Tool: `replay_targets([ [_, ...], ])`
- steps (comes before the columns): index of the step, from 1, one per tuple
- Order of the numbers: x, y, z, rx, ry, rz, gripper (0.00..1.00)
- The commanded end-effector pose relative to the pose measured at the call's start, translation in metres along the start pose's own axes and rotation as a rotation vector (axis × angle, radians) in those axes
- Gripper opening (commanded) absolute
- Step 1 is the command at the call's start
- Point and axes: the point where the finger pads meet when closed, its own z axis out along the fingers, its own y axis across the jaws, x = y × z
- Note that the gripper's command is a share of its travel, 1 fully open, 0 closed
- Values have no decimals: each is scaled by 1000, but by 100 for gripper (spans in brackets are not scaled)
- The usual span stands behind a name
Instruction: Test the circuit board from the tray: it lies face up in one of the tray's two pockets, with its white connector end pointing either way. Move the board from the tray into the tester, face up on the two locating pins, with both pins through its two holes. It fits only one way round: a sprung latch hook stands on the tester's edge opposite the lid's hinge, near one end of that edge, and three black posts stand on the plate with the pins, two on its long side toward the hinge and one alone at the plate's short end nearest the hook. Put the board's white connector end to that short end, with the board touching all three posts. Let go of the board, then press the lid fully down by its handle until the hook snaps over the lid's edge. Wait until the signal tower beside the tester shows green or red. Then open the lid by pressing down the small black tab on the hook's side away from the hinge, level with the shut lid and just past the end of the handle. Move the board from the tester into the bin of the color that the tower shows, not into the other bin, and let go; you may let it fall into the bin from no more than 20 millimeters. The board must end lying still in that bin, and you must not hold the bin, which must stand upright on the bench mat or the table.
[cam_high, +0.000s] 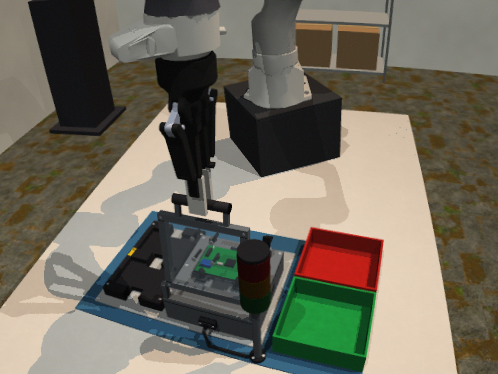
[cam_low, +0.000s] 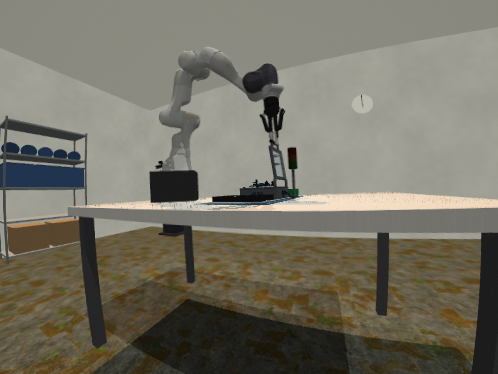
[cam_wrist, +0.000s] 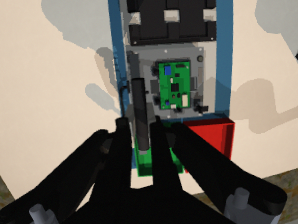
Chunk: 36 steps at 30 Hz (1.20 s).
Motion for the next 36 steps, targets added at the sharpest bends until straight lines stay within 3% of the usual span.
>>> replay_targets([
  [1, 1, 14, 6, -20, -2, -6, 0],
  [19, 1, 62, 22, -20, -2, -6, 0],
  [36, 1, 118, 65, -20, -2, -6, 0],
])
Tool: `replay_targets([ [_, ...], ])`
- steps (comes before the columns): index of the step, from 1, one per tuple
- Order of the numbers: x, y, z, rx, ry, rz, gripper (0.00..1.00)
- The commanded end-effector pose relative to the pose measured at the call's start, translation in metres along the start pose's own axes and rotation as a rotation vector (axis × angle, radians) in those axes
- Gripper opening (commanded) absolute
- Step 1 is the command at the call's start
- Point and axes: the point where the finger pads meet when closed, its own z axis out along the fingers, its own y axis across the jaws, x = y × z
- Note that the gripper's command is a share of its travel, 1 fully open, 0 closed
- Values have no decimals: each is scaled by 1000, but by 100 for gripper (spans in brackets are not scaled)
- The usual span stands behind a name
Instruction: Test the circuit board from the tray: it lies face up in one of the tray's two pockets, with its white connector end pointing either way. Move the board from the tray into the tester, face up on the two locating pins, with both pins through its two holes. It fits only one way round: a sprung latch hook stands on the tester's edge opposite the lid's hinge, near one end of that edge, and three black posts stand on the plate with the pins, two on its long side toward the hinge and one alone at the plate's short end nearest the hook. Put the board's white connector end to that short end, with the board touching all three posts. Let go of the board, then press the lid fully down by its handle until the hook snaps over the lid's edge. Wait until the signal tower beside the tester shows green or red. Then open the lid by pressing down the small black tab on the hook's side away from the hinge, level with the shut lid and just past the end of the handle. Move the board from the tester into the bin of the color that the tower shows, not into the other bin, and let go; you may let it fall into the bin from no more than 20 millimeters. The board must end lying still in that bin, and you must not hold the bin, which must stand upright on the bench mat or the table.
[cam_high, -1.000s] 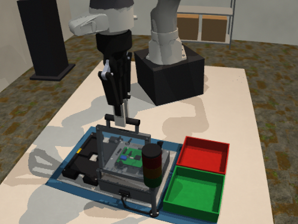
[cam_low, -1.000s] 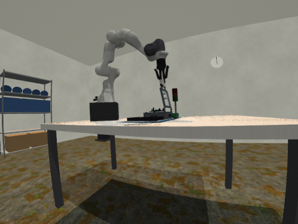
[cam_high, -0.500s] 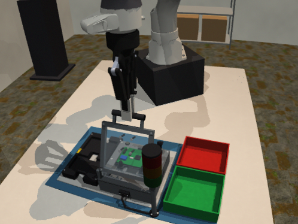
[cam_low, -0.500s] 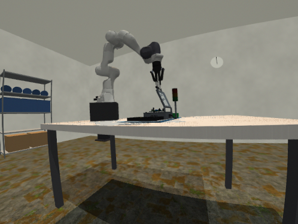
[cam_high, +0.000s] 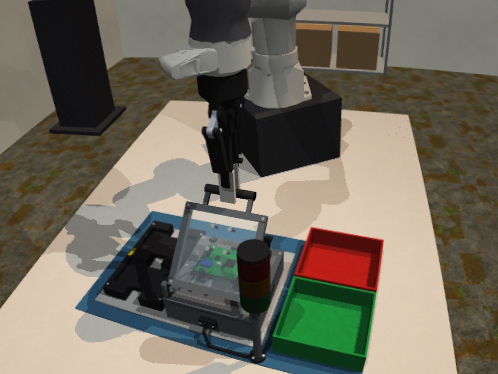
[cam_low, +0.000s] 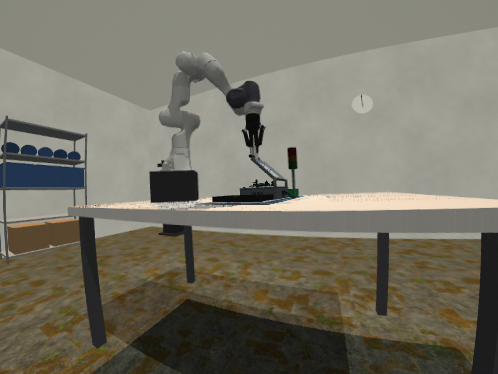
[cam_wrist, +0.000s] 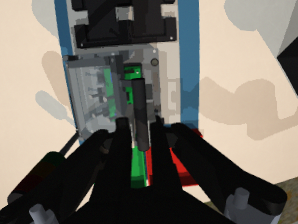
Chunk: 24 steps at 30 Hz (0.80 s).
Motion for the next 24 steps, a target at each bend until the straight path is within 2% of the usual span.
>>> replay_targets([
  [1, 1, 10, 13, -1, -4, 2, 0],
  [13, 0, 33, 51, -1, -4, 2, 0],
  [24, 0, 40, 71, -1, -4, 2, 0],
])
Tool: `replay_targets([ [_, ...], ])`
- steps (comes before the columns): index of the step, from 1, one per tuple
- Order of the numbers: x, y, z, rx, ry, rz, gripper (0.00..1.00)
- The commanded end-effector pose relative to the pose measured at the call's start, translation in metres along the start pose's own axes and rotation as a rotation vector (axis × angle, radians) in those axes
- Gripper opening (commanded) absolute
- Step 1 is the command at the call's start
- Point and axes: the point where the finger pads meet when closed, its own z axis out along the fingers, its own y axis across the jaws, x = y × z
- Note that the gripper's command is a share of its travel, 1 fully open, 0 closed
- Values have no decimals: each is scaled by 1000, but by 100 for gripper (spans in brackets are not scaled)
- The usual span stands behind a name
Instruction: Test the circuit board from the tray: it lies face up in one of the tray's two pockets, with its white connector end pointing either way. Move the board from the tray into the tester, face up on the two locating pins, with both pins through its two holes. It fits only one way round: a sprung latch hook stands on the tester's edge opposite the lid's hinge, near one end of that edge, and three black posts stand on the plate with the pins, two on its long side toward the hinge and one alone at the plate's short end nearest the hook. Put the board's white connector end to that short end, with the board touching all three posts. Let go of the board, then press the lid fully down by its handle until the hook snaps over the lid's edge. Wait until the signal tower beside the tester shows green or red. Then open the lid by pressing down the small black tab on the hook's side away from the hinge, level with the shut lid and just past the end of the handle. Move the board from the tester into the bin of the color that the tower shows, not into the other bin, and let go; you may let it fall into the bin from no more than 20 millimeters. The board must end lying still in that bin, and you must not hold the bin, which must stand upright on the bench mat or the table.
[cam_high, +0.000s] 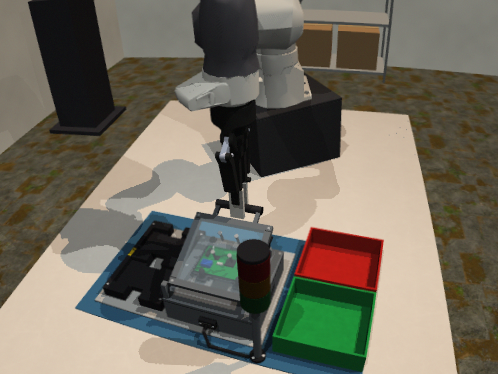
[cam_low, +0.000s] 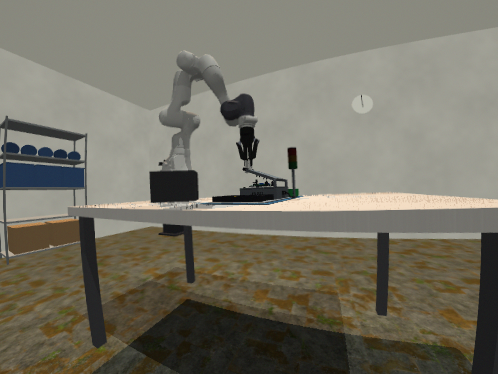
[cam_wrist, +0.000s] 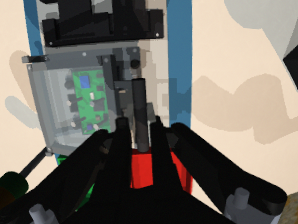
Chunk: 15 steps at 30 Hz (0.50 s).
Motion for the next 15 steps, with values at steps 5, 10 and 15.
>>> replay_targets([
  [5, 1, 6, 17, 2, 1, 17, 0],
  [10, 1, 7, 23, 2, 1, 17, 0],
  [15, 1, 9, 32, 2, 1, 17, 0],
])
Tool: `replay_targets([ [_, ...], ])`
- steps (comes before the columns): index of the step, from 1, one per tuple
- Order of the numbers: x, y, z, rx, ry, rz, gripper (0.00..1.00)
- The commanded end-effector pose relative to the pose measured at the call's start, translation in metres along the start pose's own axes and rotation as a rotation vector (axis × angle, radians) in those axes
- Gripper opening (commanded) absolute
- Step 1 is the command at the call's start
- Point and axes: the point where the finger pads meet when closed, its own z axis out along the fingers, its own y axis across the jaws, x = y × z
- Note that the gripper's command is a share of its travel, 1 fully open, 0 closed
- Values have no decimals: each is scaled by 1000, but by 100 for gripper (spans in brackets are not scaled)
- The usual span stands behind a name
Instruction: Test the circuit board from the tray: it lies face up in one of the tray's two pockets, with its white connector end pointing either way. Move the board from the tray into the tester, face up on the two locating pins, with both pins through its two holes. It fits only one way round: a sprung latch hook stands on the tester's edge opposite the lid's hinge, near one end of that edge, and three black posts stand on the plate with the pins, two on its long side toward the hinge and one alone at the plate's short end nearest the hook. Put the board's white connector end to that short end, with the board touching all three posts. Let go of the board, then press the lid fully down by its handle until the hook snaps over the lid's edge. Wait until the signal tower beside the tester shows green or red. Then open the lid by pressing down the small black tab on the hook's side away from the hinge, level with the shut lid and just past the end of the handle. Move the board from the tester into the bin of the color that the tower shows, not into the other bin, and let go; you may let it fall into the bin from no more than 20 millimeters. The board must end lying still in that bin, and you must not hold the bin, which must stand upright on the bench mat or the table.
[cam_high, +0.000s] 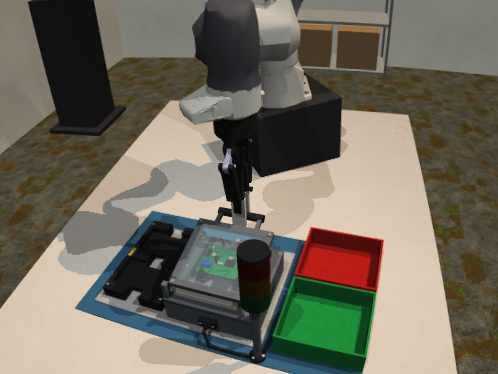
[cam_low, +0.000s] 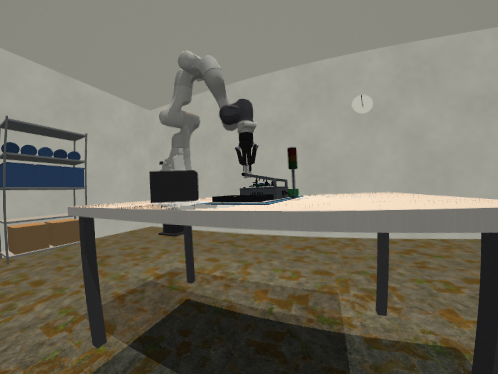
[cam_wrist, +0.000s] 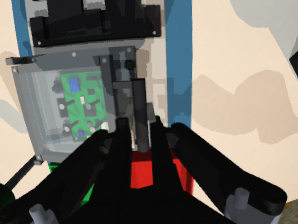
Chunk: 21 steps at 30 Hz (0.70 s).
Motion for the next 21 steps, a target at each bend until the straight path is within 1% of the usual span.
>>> replay_targets([
  [1, 1, 2, 7, 1, 0, 14, 0],
  [10, 1, 3, 20, 1, 0, 14, 0],
  [21, 1, 4, 30, 1, 0, 14, 0],
])
